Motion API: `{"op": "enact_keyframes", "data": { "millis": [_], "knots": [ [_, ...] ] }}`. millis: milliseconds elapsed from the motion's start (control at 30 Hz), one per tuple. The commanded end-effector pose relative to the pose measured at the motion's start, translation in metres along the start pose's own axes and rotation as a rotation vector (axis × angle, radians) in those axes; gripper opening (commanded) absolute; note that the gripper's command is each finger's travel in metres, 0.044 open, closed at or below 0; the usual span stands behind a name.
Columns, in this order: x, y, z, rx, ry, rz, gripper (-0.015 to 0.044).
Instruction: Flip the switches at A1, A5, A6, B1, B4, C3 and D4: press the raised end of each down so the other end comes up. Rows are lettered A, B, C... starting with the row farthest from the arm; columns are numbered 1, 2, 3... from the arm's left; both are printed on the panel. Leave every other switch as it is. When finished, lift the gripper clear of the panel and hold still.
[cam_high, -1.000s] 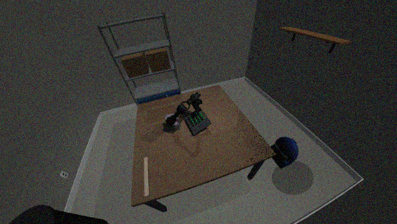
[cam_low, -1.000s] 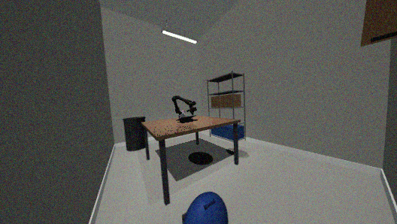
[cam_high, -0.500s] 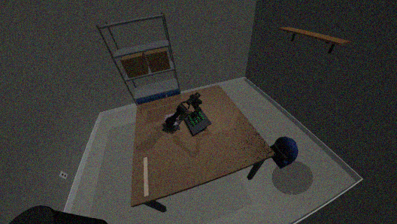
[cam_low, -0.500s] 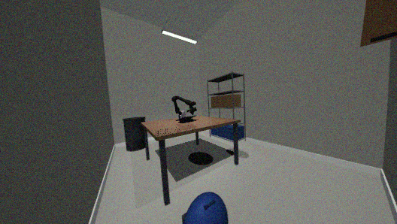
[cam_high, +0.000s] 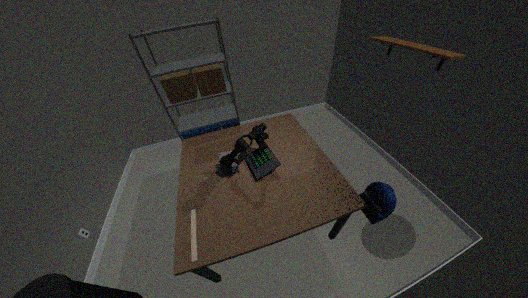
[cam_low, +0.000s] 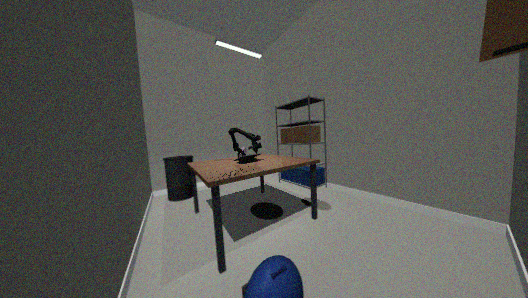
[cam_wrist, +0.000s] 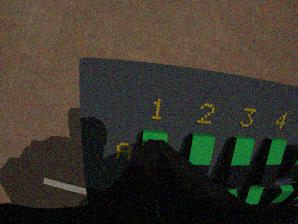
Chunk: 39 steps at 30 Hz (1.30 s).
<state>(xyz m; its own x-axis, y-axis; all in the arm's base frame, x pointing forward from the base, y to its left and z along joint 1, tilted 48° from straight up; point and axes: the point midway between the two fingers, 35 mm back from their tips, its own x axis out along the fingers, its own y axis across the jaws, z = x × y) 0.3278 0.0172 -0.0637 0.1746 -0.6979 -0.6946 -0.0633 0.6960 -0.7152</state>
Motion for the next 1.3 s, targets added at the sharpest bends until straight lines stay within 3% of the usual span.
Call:
{"op": "enact_keyframes", "data": {
  "millis": [0,133,300,533,767,900,1267],
  "knots": [
    [-0.014,0.001,0.000,0.000,-0.005,0.001,0.0000],
    [-0.064,0.001,-0.004,-0.006,-0.023,-0.001,0.0000],
    [-0.065,-0.009,-0.002,-0.007,-0.023,0.001,0.0000],
    [-0.064,-0.108,-0.002,-0.009,-0.021,-0.006,0.0000],
    [-0.061,-0.110,-0.003,-0.009,-0.019,-0.007,0.0000],
    [-0.029,-0.111,-0.001,-0.008,0.004,-0.009,0.0000],
    [-0.019,-0.111,-0.001,-0.008,0.004,-0.009,0.0000]
  ]
}}
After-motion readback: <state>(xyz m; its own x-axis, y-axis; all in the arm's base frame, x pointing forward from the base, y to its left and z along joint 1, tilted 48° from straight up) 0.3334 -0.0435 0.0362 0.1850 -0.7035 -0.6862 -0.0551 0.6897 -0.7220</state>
